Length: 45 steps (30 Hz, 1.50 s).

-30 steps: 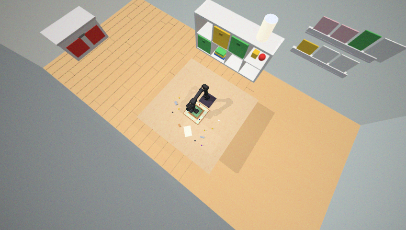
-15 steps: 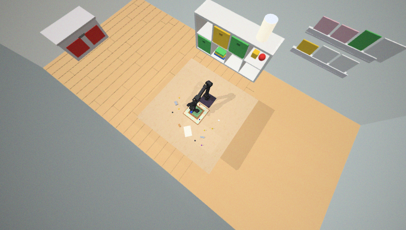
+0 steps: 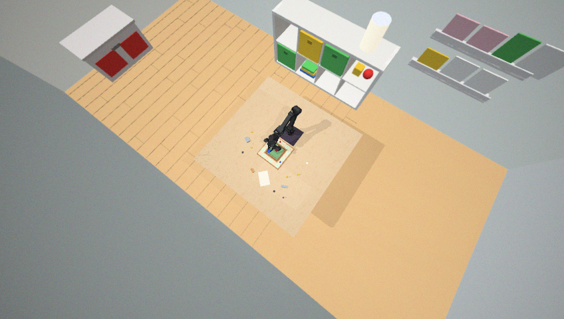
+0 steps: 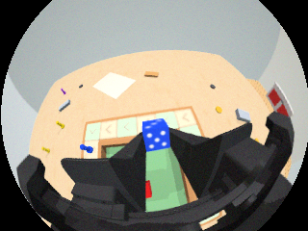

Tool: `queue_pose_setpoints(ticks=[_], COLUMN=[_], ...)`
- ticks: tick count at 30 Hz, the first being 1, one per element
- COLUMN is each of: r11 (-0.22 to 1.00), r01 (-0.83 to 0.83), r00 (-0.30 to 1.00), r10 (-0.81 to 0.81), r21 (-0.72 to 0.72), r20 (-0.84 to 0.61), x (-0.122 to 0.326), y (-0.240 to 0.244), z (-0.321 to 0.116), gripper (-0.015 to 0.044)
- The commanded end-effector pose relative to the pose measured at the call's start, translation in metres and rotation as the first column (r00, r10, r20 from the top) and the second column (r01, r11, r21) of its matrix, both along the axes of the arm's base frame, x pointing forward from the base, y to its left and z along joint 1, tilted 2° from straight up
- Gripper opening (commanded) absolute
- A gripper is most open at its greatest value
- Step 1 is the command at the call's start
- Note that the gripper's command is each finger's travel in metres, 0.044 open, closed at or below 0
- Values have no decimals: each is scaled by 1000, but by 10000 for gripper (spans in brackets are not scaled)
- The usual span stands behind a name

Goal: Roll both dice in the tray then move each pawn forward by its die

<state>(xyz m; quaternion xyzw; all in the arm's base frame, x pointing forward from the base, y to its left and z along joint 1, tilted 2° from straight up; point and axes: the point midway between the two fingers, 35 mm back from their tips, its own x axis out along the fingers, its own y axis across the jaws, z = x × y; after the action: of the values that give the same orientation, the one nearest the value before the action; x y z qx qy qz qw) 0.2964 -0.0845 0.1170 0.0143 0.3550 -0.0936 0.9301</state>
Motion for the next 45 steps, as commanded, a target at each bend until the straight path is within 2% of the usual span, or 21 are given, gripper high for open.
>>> queue_pose_setpoints(ticks=[1, 32, 41, 45], r11=[1000, 1000, 1000, 1000], r01=[-7, 0, 0, -6], r00=[1000, 1000, 1000, 1000], r10=[7, 0, 0, 7], r21=[-10, -7, -7, -10], r20=[25, 21, 21, 25], x=[-20, -25, -25, -25], y=[5, 5, 5, 7], z=[25, 25, 28, 63], gripper=[0, 0, 236, 341])
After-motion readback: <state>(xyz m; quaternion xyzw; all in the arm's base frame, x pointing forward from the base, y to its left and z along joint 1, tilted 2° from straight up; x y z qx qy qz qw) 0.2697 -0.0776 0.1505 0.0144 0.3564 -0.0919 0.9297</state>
